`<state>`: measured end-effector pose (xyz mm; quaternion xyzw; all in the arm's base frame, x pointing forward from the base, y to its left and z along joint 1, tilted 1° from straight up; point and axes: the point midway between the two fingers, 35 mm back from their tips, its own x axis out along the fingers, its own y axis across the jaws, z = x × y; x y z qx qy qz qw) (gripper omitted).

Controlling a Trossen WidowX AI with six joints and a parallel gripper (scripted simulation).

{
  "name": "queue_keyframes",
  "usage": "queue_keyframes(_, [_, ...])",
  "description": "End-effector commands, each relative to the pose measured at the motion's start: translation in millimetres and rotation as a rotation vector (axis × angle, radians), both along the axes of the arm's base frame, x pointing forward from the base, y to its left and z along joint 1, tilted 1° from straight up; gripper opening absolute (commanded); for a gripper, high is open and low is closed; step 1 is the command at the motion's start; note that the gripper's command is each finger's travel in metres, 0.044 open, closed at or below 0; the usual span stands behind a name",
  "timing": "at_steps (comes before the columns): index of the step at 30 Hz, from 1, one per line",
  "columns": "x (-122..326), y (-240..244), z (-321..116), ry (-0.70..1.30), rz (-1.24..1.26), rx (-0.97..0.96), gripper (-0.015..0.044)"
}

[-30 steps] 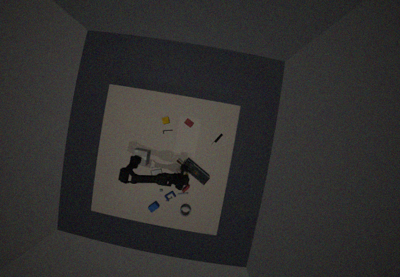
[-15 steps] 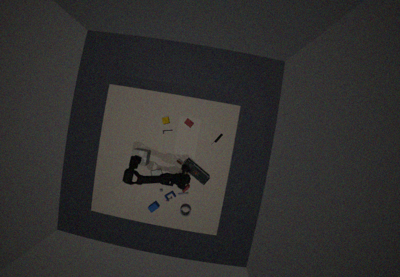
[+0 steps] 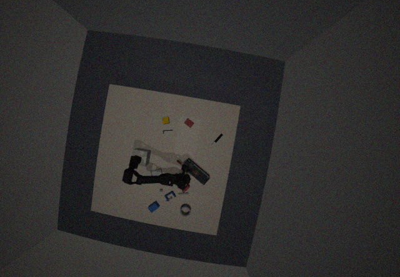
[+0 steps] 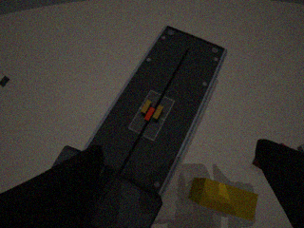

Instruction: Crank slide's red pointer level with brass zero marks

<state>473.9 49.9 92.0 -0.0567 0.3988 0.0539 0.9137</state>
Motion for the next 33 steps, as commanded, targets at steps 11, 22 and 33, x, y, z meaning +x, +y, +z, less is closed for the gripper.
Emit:
queue_keyframes(11, [-19, 18, 46, 0.02, -0.092, 0.019, 0.044])
queue_keyframes(22, [-84, 62, 42, 0.004, -0.37, 0.06, 0.044])
queue_keyframes(33, [-116, 75, 44, -0.056, -0.493, 0.085, 0.044])
